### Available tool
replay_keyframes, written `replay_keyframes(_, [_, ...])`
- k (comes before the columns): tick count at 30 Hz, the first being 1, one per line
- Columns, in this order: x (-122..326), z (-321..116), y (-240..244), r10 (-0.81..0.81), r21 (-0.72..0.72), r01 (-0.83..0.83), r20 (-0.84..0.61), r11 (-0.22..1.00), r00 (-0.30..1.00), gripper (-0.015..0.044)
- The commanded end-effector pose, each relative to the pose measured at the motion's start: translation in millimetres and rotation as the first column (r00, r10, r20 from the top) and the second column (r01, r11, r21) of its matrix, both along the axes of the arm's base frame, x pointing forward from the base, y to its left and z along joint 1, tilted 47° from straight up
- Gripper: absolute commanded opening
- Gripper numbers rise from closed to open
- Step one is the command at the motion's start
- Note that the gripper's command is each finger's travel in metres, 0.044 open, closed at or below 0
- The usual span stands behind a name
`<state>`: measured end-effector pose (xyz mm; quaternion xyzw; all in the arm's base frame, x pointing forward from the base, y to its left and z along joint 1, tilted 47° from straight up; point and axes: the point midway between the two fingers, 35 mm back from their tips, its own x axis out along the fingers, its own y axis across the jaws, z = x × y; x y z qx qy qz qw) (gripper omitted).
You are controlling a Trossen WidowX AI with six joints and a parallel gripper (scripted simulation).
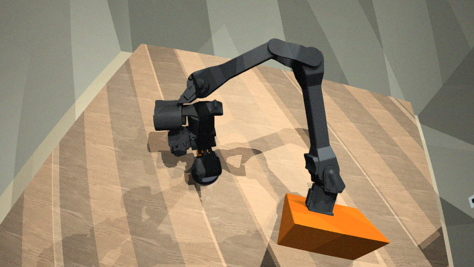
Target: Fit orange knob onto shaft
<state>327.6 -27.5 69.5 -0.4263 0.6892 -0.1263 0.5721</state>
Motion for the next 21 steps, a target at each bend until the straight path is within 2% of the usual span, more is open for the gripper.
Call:
replay_keyframes(1, [1.8,2.6,1.8,0.0,0.001,0.0,0.003,1.0,1.0,0.0])
replay_keyframes(5, [2.5,3.6,2.5,-0.018,0.002,0.018,0.023,1.0,1.0,0.0])
replay_keyframes(10, [3.5,3.2,3.7,-0.135,0.015,0.134,0.148,0.991,0.98,0.0])
replay_keyframes(21, [1.0,0.7,1.8,-0.142,0.016,0.141,0.155,0.99,0.978,0.0])
